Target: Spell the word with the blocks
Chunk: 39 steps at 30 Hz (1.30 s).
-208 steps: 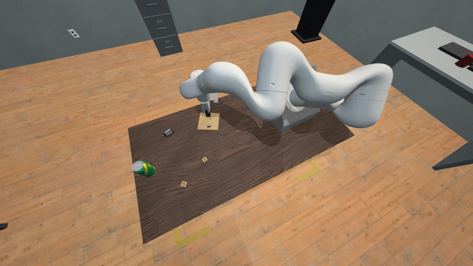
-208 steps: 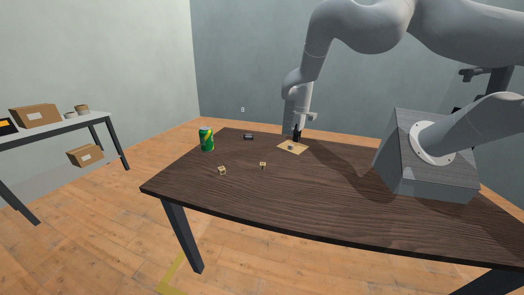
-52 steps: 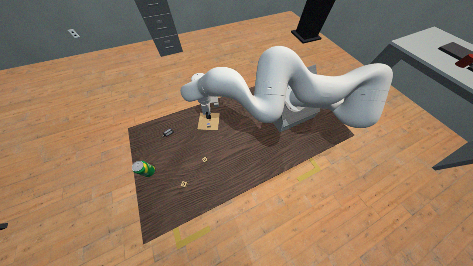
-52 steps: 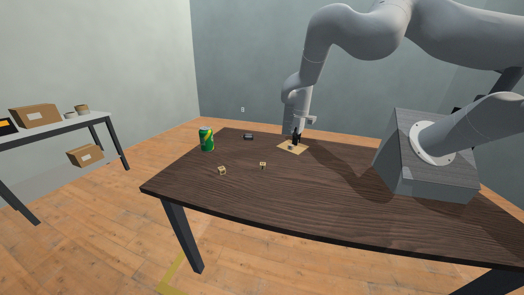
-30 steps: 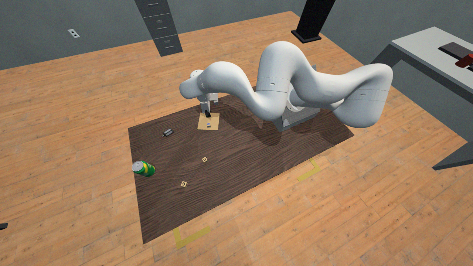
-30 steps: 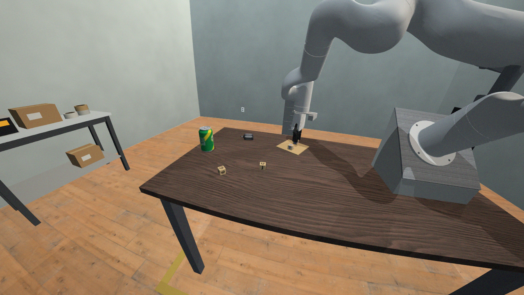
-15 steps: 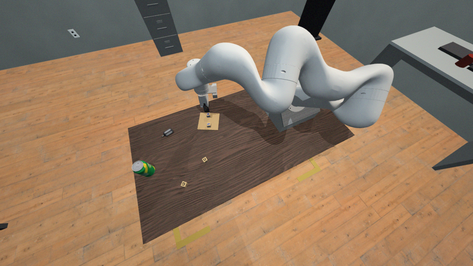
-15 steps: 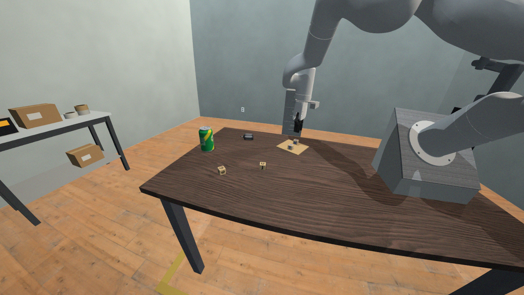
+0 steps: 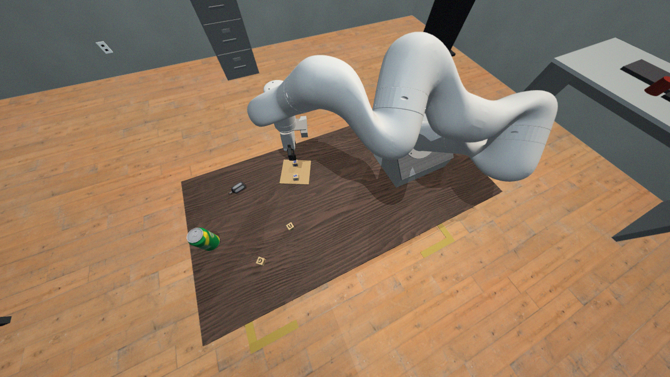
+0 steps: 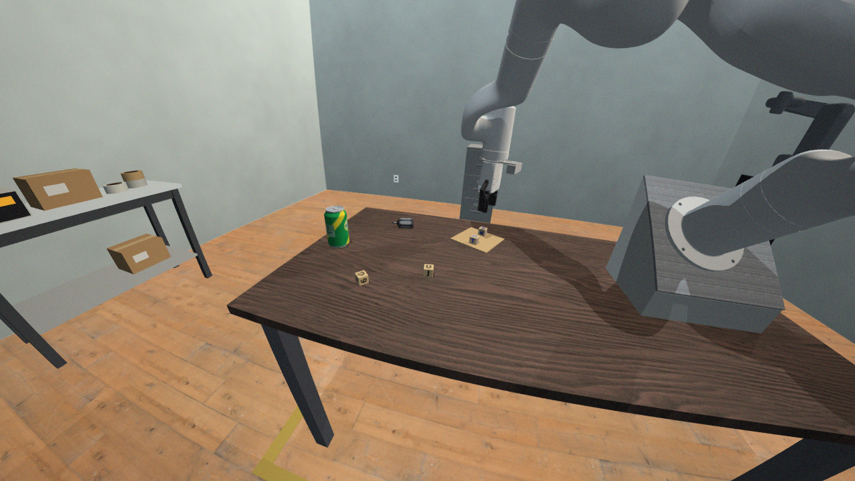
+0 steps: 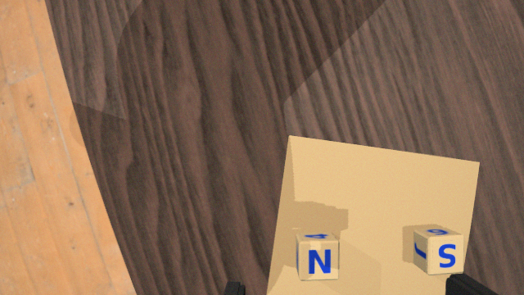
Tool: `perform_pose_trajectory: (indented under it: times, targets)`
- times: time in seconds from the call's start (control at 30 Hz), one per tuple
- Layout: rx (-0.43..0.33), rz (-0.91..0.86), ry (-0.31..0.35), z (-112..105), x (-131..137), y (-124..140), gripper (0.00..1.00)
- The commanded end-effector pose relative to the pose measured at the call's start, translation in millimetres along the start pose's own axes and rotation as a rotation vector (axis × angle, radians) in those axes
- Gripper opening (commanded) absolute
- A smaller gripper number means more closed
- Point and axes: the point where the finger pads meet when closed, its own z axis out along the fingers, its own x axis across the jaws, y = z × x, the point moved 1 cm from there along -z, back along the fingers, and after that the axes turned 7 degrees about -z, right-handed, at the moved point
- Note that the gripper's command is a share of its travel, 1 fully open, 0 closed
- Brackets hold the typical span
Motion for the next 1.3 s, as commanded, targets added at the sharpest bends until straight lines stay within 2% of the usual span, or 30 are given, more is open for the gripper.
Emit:
perform_pose_trajectory:
  times: [0.0,0.33,0.37,0.4,0.47,0.67,0.73,0.77,1.23,1.27]
  targets:
    - [-0.002,-0.001,-0.001,-1,0,1,1.0]
    - [-0.002,-0.006,-0.001,-2,3,3,1.0]
    - [-0.002,-0.038,-0.006,-3,21,12,1.0]
    - [-0.003,-0.094,-0.011,-4,54,26,1.0]
    - [-0.003,-0.107,-0.013,-4,62,29,1.0]
    - [-0.004,-0.208,-0.018,-4,125,50,1.0]
    - [-0.004,-0.208,-0.018,-4,125,50,1.0]
    - [-0.004,-0.255,-0.019,-3,156,57,1.0]
    - [-0.003,-0.472,-0.006,9,301,70,1.0]
    - [-0.003,-0.472,-0.006,9,301,70,1.0]
